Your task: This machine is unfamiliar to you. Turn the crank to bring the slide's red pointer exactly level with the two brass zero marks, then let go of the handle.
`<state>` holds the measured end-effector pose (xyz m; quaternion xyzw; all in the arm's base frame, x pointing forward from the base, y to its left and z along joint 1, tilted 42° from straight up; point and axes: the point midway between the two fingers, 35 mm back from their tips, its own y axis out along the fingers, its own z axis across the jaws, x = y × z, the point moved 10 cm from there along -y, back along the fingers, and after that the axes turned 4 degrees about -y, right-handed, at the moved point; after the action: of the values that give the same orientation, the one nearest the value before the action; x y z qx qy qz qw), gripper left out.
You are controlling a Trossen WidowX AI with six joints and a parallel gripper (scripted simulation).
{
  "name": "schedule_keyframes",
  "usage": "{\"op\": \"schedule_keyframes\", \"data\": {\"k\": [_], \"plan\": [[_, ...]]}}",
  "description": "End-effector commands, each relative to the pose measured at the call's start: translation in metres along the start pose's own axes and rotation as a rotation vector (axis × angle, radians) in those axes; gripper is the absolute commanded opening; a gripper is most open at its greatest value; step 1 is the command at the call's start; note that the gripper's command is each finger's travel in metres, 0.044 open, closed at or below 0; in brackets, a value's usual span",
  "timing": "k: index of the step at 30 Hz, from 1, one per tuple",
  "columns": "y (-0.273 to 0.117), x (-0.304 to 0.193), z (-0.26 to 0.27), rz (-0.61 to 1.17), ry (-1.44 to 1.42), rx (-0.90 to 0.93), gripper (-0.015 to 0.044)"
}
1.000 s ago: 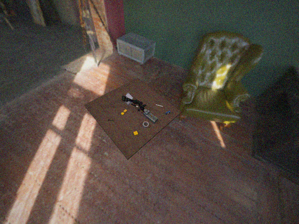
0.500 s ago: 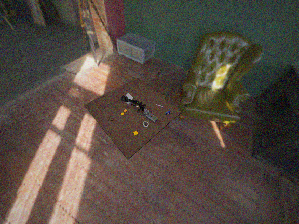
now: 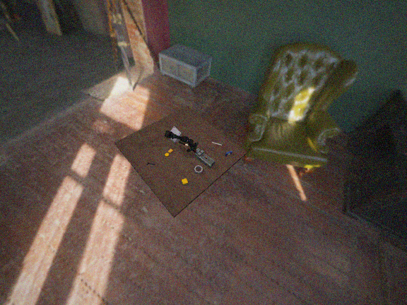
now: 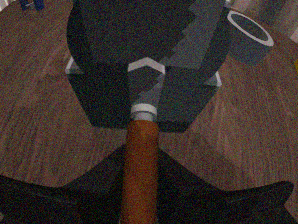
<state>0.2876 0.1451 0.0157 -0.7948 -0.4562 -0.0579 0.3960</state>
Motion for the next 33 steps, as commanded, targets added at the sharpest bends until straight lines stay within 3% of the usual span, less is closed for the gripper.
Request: {"op": "schedule_keyframes", "data": {"k": [1,33], "plan": [[0.0,0.0,-0.007,0.006,0.005,-0.022,0.0],[-0.013,0.011,-0.026,0.006,0.005,-0.022,0.0]]}}
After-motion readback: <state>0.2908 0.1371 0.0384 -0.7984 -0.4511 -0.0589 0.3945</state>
